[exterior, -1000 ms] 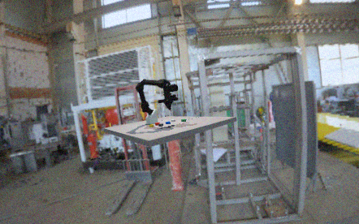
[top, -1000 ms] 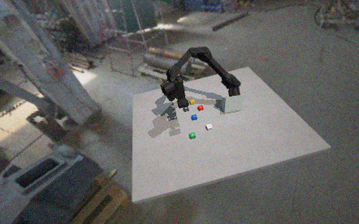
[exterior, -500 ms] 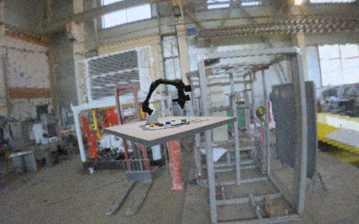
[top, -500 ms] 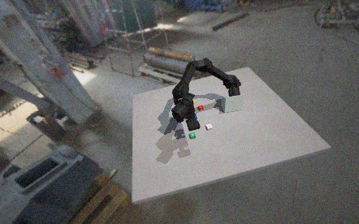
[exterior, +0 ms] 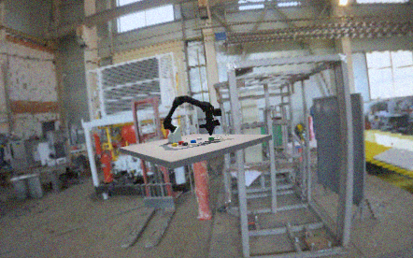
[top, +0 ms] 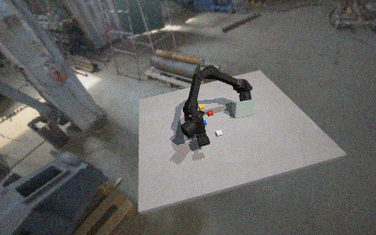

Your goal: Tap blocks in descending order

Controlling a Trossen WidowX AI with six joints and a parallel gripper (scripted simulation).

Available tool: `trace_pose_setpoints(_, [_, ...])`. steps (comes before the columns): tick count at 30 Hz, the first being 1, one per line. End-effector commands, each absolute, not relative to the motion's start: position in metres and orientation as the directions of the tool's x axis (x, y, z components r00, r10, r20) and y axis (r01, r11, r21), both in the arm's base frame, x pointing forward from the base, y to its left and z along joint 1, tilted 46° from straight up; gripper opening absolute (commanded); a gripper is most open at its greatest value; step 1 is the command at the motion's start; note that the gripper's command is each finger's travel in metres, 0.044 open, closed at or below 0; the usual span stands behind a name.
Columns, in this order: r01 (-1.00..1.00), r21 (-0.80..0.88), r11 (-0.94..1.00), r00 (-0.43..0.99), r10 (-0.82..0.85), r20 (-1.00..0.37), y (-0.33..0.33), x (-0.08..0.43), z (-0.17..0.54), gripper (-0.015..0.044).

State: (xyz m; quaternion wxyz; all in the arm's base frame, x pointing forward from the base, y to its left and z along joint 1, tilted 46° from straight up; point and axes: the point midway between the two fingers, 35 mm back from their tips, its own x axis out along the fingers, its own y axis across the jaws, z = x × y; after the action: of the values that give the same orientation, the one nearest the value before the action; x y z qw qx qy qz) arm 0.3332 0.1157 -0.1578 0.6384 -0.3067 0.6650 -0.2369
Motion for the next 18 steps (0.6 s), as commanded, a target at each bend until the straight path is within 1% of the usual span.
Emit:
trace_pose_setpoints(1, [-0.106,-0.704,0.703,0.029,-0.705,-0.709,0.121,0.337,-0.154,0.0020])
trace_pose_setpoints(18, [-0.105,-0.704,0.702,0.029,-0.706,-0.708,0.104,0.338,-0.171,0.0020])
